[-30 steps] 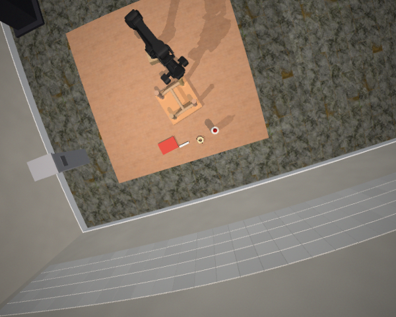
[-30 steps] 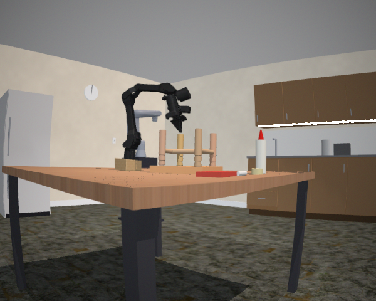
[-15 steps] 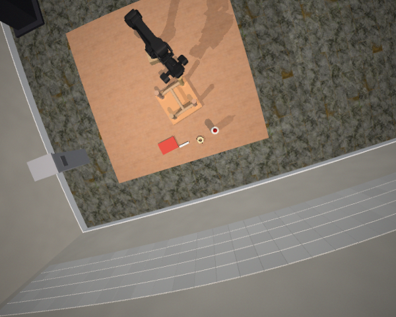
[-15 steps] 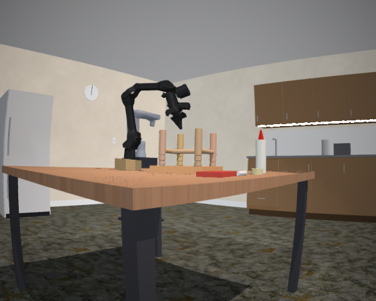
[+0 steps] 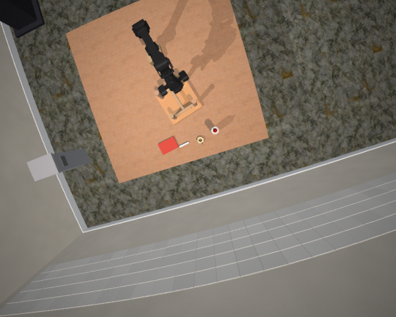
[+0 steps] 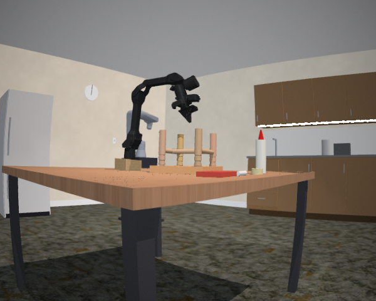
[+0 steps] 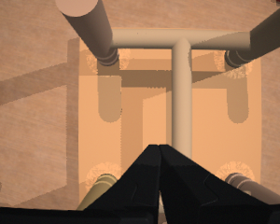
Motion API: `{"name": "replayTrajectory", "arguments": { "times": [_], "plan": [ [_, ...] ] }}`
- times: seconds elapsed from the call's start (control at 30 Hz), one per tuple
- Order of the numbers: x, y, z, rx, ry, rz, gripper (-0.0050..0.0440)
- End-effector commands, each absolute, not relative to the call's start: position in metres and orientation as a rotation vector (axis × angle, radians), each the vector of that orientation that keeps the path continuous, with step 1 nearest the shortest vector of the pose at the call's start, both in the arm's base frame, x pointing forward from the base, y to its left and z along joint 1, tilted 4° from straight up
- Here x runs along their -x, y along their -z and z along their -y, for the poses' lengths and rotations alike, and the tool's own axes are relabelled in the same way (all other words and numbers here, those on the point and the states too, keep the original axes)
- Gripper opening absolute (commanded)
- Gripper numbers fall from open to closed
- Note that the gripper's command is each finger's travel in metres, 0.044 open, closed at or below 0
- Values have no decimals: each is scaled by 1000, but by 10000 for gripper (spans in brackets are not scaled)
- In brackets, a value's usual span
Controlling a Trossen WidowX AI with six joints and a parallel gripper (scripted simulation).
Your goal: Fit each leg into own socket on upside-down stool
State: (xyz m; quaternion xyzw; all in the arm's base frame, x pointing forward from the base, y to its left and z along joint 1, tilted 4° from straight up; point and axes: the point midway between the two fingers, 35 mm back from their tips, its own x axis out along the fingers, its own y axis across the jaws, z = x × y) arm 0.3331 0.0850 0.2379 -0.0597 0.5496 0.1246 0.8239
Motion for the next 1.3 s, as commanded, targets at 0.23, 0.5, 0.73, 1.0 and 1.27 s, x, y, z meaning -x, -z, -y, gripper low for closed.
{"name": "replayTrajectory", "arguments": {
  "times": [0.23,0.5,0.73,1.0,1.27],
  "plan": [
    [-411,-243,-42,54,-161,-1197,0],
    [-461,-232,2,1,-87,-1215,0],
    [-466,-230,8,-5,-78,-1217,0],
    [-466,-230,8,-5,-78,-1217,0],
    [-467,-209,7,-34,-47,-1253,0]
  ]
}}
